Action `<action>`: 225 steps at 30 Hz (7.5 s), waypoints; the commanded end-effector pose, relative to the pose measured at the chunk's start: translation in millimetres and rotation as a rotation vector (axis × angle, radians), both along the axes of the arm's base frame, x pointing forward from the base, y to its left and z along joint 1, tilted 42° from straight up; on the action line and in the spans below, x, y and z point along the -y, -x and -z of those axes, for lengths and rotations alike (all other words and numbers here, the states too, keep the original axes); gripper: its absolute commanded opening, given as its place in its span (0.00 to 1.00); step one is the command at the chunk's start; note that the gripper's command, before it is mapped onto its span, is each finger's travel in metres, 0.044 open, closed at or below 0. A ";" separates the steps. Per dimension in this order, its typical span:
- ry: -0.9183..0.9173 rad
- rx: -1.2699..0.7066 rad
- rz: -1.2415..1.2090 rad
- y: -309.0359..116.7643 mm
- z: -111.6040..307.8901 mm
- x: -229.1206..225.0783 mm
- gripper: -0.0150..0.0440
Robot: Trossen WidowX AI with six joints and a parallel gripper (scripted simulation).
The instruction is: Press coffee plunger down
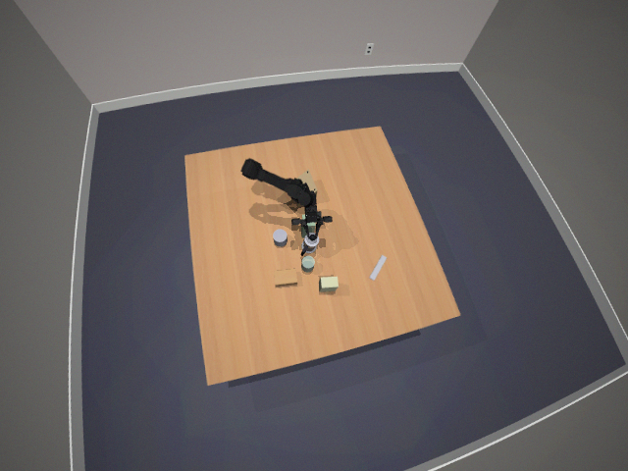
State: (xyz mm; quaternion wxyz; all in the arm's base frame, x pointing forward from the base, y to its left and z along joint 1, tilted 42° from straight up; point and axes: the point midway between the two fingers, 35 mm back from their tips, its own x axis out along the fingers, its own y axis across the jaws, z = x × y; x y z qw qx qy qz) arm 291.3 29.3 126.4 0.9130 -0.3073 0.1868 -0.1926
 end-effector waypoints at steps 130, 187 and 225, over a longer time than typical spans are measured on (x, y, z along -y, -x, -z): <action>0.011 -0.026 0.019 -2.8 7.4 7.4 0.45; 0.010 -0.026 0.020 2.2 -1.9 -10.8 0.45; -0.002 -0.009 0.016 -0.8 2.7 2.3 0.54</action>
